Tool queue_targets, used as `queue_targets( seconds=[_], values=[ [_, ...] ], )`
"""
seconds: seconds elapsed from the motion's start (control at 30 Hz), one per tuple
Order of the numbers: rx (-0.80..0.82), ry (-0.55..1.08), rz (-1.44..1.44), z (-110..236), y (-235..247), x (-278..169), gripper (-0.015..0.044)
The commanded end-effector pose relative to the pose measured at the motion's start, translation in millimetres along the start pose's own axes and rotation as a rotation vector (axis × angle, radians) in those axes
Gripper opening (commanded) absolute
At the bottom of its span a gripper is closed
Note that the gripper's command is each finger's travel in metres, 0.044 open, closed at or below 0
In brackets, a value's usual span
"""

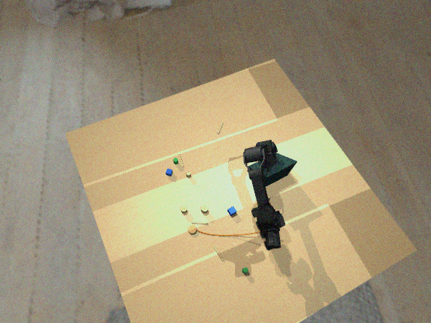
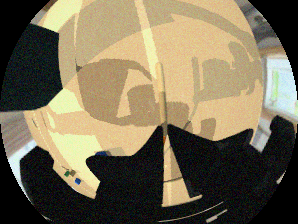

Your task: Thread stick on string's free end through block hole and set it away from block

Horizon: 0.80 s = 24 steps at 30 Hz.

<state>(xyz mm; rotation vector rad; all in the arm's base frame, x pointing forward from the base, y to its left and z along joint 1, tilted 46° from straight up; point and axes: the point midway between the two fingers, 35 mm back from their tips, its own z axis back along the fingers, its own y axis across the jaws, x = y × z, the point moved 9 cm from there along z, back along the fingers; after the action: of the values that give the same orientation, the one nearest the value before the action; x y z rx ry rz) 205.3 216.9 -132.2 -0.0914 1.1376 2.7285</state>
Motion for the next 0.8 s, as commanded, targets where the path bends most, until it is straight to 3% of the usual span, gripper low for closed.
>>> queue_targets(
  seconds=[0.0,0.77],
  values=[
    [-0.013,0.002,-0.007,10.1,-1.5,-1.0,0.0000],
    [-0.005,0.003,-0.092,15.1,-0.1,-1.8,0.0000]
  ],
)
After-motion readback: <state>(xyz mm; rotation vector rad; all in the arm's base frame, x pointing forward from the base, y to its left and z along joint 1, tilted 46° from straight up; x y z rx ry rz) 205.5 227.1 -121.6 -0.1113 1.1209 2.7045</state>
